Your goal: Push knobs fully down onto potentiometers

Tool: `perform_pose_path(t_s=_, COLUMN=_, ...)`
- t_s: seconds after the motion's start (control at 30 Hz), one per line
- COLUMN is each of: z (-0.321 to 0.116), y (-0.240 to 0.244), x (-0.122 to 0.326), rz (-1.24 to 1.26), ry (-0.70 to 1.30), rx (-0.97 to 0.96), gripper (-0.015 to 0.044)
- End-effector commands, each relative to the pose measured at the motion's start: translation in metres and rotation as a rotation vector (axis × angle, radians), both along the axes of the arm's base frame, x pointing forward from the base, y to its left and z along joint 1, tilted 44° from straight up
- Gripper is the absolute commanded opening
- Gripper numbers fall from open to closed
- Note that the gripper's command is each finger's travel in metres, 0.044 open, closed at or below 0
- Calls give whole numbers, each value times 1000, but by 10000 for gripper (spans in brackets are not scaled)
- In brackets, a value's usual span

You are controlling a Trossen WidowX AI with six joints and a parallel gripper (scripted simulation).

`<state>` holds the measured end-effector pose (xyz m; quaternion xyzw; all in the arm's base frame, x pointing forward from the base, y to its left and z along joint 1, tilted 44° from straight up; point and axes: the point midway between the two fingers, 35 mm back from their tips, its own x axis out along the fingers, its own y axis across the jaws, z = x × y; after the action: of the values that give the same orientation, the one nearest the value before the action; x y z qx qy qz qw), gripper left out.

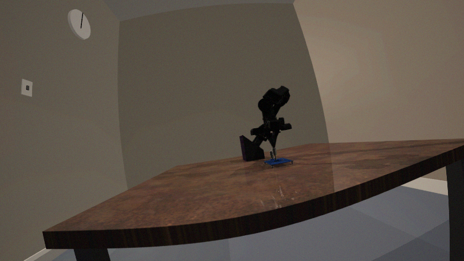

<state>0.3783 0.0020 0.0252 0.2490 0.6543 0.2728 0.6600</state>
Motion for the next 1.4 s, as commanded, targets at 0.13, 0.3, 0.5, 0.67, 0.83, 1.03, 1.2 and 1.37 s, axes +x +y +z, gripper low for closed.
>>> perform_pose_path(t_s=0.13, z=-2, y=4, x=1, rz=2, ry=-4, rx=2, gripper=0)
perform_pose_path(t_s=0.3, z=-5, y=7, x=1, rz=2, ry=-4, rx=3, gripper=0)
perform_pose_path(t_s=0.5, z=-5, y=7, x=1, rz=2, ry=-4, rx=3, gripper=0)
perform_pose_path(t_s=0.67, z=-7, y=9, x=1, rz=2, ry=-4, rx=3, gripper=0)
perform_pose_path(t_s=0.83, z=-10, y=11, x=1, rz=2, ry=-4, rx=3, gripper=0)
perform_pose_path(t_s=1.03, z=-10, y=11, x=1, rz=2, ry=-4, rx=3, gripper=0)
perform_pose_path(t_s=1.2, z=-12, y=13, x=1, rz=2, ry=-4, rx=3, gripper=0)
perform_pose_path(t_s=1.37, z=-13, y=15, x=1, rz=2, ry=-4, rx=3, gripper=0)
